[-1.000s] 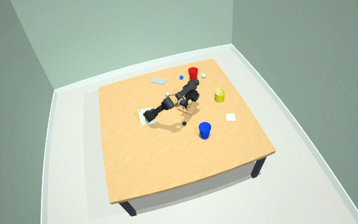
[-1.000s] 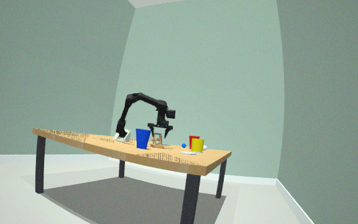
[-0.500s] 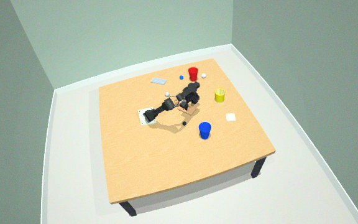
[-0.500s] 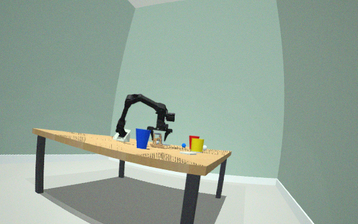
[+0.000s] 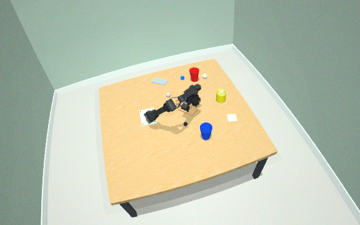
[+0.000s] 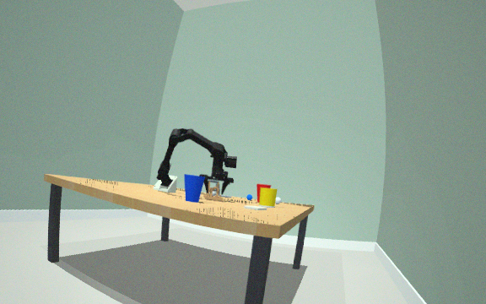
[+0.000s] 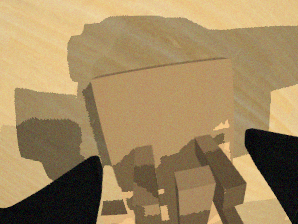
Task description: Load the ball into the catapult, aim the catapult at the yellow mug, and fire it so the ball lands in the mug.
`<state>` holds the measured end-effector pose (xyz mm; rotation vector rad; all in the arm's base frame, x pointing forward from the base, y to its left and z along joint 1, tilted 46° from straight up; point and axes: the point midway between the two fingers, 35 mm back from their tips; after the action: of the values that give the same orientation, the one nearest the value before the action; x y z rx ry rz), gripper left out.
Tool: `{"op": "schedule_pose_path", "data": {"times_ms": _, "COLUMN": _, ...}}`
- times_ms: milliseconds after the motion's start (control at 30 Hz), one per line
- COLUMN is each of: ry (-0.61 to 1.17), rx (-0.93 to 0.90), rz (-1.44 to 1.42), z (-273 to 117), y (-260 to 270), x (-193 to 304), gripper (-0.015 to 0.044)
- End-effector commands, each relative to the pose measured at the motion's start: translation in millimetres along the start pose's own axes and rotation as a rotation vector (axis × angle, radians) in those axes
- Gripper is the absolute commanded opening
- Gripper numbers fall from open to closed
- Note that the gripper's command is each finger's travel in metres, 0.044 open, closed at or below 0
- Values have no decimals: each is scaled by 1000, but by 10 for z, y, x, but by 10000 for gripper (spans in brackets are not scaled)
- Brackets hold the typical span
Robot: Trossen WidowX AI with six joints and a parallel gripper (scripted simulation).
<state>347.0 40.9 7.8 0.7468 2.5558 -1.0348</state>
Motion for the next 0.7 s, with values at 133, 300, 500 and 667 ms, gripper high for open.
{"op": "schedule_pose_path", "data": {"times_ms": 133, "ry": 0, "rx": 0, "rz": 1, "z": -5, "y": 1, "x": -2, "gripper": 204}}
{"op": "schedule_pose_path", "data": {"times_ms": 300, "ry": 0, "rx": 0, "rz": 1, "z": -5, "y": 1, "x": -2, "gripper": 112}}
{"op": "schedule_pose_path", "data": {"times_ms": 500, "ry": 1, "rx": -1, "rz": -1, "z": -253, "y": 11, "x": -4, "gripper": 13}}
{"op": "schedule_pose_path", "data": {"times_ms": 667, "ry": 2, "rx": 0, "rz": -2, "z": -504, "y": 1, "x": 5, "gripper": 0}}
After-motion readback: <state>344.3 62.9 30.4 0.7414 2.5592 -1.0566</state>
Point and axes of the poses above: the point midway between the two fingers, 35 mm back from their tips, its own z axis out along the fingers, its own y axis across the jaws, x = y × z, and after that the axes turned 11 degrees about -z, right-handed
